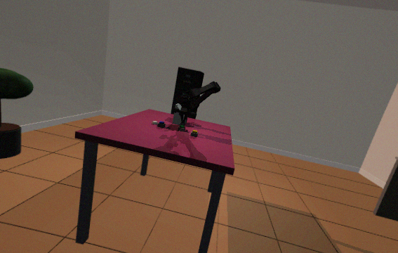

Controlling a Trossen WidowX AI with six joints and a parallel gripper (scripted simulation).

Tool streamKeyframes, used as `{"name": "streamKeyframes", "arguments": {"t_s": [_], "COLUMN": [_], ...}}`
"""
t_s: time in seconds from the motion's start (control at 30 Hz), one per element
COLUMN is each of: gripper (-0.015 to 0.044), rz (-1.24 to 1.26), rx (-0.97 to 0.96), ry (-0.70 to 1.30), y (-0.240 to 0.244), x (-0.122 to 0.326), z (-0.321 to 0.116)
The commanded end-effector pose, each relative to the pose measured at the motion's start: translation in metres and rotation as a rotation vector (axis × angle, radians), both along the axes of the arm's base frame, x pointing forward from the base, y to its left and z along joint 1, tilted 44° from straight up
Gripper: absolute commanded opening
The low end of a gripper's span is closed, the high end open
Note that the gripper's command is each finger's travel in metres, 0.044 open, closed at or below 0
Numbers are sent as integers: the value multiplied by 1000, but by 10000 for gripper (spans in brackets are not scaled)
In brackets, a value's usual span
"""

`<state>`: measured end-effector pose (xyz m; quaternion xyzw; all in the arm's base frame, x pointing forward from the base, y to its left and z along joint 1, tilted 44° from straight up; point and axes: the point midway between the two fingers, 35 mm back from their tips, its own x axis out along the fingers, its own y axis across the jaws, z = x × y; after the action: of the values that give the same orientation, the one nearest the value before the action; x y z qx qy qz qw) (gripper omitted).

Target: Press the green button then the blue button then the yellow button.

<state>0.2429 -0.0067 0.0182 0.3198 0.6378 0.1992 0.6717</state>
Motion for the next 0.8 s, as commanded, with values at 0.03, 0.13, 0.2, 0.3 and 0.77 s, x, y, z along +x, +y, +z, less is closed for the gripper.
{"name": "streamKeyframes", "arguments": {"t_s": [0.03, 0.13, 0.2, 0.3, 0.77], "gripper": [20, 20, 20, 20, 20], "rz": [0, 0, 0, 0, 0], "rx": [6, 6, 6, 7, 8], "ry": [6, 6, 5, 5, 5], "y": [7, 10, 12, 16, 21], "x": [0, 1, 1, 1, 2], "z": [-6, -9, -12, -15, -20]}}
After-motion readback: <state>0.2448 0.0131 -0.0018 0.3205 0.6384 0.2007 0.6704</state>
